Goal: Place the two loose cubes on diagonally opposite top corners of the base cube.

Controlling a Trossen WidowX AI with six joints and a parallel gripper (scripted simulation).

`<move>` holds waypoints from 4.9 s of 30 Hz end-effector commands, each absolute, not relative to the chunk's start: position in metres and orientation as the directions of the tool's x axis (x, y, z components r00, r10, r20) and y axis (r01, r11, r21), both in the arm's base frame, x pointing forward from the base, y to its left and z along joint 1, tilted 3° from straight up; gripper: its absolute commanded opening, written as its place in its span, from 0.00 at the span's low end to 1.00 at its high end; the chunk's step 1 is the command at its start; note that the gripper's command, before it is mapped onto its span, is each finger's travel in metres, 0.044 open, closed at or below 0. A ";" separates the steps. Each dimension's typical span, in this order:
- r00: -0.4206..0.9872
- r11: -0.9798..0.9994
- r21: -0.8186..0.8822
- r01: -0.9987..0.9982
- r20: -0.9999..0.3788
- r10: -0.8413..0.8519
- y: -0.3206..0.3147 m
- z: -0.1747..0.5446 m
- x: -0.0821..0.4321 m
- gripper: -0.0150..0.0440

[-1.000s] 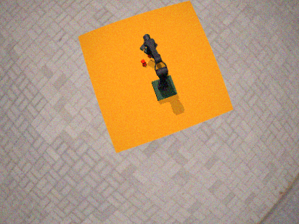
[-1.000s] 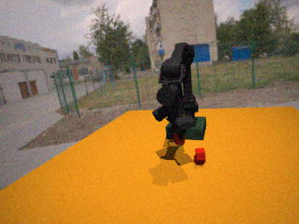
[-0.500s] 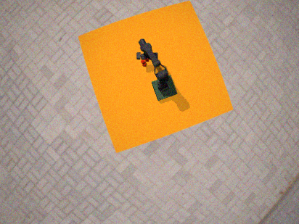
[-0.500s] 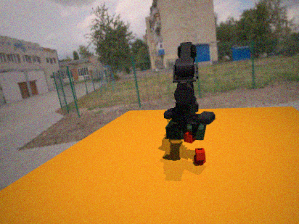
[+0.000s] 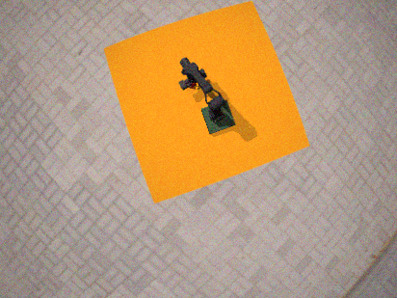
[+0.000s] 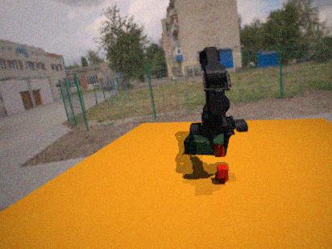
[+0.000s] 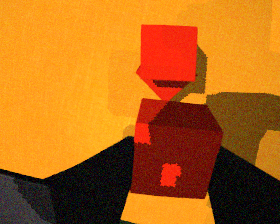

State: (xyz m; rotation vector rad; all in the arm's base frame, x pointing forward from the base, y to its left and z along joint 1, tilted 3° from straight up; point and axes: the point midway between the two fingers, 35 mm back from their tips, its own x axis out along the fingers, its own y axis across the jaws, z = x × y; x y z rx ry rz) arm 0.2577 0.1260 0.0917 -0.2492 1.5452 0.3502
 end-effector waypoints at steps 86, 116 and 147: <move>0.006 0.908 0.058 -0.414 -0.998 0.066 0.129 0.045 0.256 0.60; 0.007 0.908 0.057 -0.414 -0.998 0.066 0.127 0.071 0.256 0.60; 0.007 0.908 0.057 -0.414 -0.998 0.066 0.126 0.097 0.256 0.60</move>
